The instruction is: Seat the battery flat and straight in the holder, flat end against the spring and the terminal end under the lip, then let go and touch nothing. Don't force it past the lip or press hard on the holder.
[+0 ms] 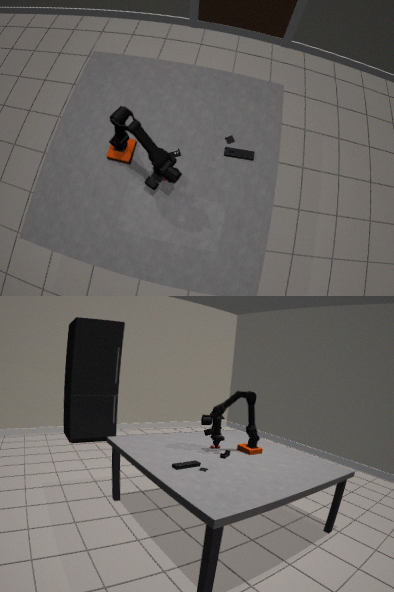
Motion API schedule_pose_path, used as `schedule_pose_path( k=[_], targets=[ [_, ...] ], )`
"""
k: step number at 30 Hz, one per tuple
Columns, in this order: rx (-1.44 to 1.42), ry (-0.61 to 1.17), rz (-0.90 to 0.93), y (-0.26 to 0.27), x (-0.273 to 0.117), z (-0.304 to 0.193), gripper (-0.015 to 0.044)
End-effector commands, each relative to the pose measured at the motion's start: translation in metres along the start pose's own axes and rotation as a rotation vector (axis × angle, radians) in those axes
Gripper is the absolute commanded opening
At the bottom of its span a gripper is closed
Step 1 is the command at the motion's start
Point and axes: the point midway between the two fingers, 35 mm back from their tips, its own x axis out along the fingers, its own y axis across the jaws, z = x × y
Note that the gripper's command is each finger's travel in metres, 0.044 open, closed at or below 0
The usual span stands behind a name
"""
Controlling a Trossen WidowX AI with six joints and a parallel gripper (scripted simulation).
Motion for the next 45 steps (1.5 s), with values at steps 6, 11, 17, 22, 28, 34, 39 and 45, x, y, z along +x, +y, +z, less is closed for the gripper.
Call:
schedule_pose_path(
  k=[6, 11, 17, 22, 28, 34, 39, 45],
  targets=[
    [-0.012, -0.039, -0.002, 0.001, -0.031, 0.005, 0.0066],
    [-0.216, -0.039, -0.004, 0.032, -0.037, 0.0, 0.0066],
    [-0.501, -0.04, -0.004, 0.074, -0.046, -0.012, 0.0066],
    [-0.742, -0.04, -0.002, 0.107, -0.053, -0.026, 0.0066],
    [-0.91, -0.04, 0.001, 0.128, -0.058, -0.039, 0.0066],
    [-0.905, -0.025, 0.0, 0.126, -0.055, -0.038, 0.0066],
    [-0.899, 0.049, -0.032, 0.125, -0.043, -0.039, 0.0066],
    [-0.894, 0.142, -0.075, 0.124, -0.028, -0.04, 0.0066]
  ],
)
